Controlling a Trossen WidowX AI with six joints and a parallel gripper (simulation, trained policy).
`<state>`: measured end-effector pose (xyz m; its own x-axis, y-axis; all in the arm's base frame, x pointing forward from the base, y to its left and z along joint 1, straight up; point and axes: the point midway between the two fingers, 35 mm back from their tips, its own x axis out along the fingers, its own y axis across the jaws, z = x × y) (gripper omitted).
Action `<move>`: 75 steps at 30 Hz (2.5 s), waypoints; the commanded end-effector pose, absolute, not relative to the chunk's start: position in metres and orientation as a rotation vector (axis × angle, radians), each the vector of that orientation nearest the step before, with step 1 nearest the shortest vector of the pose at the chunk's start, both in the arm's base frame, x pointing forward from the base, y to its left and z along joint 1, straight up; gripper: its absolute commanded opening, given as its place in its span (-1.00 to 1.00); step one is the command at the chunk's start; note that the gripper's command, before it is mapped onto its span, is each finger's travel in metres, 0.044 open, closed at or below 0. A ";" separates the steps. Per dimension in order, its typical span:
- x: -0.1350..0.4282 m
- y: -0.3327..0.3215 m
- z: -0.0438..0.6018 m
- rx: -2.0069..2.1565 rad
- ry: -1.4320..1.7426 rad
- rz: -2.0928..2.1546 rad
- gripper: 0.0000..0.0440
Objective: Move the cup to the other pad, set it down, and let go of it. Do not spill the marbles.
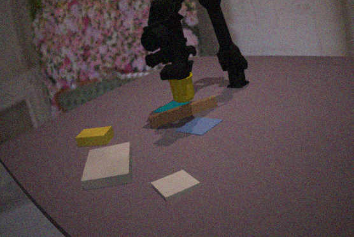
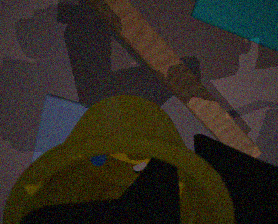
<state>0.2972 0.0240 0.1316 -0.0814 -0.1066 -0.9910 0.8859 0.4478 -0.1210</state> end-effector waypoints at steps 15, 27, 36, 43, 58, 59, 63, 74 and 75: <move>0.296 -0.022 0.152 0.890 1.277 -1.027 -1.00; 0.288 -0.055 0.151 0.965 1.203 -1.069 -1.00; 0.279 -0.075 0.145 1.012 1.159 -1.102 -1.00; 0.271 -0.088 0.137 1.044 1.130 -1.126 -1.00; 0.253 -0.101 0.110 1.098 1.087 -1.165 -1.00; 0.252 -0.102 0.108 1.100 1.085 -1.167 -1.00; 0.247 -0.102 0.099 1.112 1.079 -1.175 -1.00; 0.229 -0.102 0.076 1.135 1.072 -1.209 -0.94; 0.227 -0.102 0.074 1.137 1.073 -1.214 -0.92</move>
<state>0.2331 -0.1032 0.0807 0.0690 -0.1319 -0.9889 0.9974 0.0301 0.0656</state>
